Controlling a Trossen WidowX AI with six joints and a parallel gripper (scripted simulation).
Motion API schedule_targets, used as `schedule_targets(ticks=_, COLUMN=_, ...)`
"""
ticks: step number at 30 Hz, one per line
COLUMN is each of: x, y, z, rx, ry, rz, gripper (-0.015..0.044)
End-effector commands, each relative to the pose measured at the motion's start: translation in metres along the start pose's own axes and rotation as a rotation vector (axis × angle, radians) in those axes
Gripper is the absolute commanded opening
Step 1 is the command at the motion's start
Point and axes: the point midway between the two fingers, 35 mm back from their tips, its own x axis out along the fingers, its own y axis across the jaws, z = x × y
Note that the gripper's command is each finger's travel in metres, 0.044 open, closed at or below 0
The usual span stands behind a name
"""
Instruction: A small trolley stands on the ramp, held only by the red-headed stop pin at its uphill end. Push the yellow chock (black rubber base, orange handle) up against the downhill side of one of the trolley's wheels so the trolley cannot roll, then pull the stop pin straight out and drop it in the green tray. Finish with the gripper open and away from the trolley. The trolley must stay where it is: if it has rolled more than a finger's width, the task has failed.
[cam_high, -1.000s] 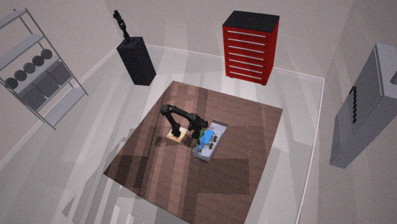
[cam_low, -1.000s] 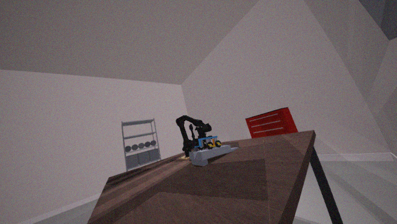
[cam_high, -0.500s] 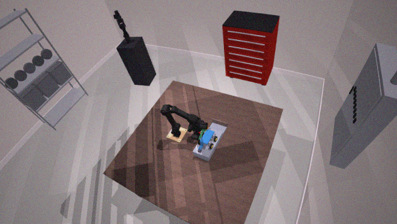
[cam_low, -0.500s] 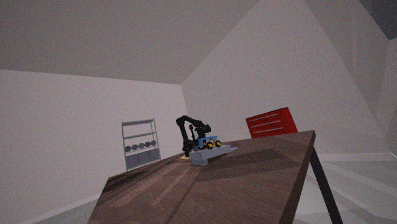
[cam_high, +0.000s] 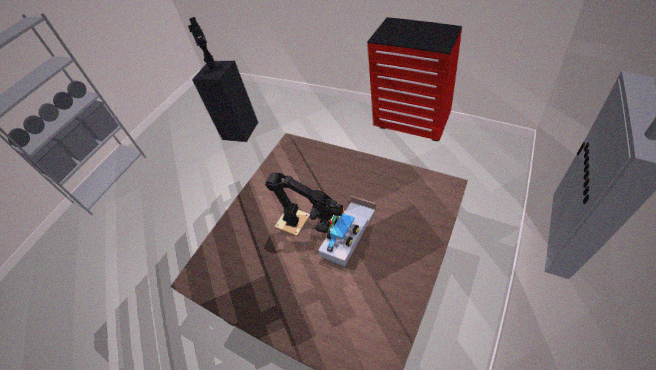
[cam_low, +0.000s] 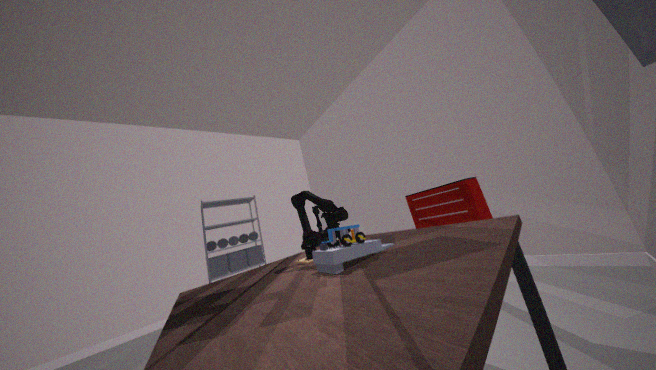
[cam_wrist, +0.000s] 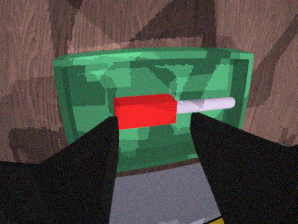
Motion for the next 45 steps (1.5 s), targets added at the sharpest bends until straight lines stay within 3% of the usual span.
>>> schedule_targets(ticks=1, x=0.002, y=0.001, z=0.001, rx=-0.001, ry=-0.001, rz=-0.004, gripper=0.019)
schedule_targets(ticks=7, x=0.0, y=0.0, z=0.0, rx=0.0, ry=0.0, rz=0.0, gripper=0.034)
schedule_targets(ticks=20, x=-0.025, y=-0.004, z=0.002, rx=0.0, ry=-0.001, rz=-0.004, gripper=0.034)
schedule_targets(ticks=24, x=-0.033, y=-0.005, z=0.002, rx=-0.001, ry=-0.001, rz=-0.004, gripper=0.044)
schedule_targets(ticks=45, x=-0.087, y=-0.014, z=0.0, rx=-0.001, ry=-0.001, rz=-0.004, gripper=0.044)
